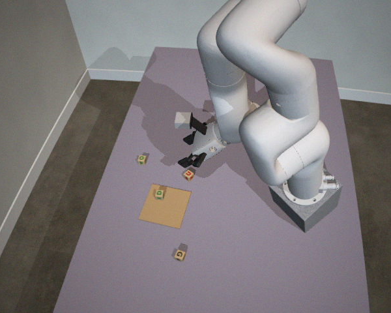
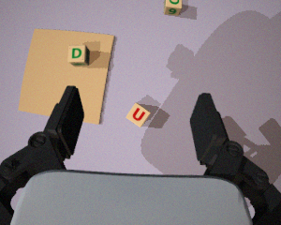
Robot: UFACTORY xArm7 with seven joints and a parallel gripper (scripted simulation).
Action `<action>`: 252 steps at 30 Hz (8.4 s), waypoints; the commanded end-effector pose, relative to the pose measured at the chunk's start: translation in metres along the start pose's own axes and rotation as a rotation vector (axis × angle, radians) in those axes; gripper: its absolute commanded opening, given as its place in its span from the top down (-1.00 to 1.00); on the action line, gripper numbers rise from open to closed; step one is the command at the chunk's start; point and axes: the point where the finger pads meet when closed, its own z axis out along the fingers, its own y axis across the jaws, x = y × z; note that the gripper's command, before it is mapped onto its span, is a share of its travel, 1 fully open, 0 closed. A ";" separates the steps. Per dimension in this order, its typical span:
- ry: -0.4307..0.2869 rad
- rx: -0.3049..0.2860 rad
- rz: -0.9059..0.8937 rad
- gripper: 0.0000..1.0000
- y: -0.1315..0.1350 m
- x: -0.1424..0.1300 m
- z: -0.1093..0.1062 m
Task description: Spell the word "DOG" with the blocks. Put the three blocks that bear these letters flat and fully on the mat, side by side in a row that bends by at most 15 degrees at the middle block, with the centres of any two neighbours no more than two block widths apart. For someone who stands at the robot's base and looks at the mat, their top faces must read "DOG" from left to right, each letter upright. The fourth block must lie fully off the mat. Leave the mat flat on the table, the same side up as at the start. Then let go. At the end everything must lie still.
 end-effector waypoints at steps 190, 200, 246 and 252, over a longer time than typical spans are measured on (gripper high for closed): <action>-0.174 -0.204 0.445 -1.00 0.049 0.096 0.127; -0.262 -0.298 0.673 -1.00 0.034 0.083 0.118; -0.654 -0.619 1.429 -1.00 -0.090 0.062 0.050; -0.652 -0.619 1.432 -1.00 -0.089 0.042 0.070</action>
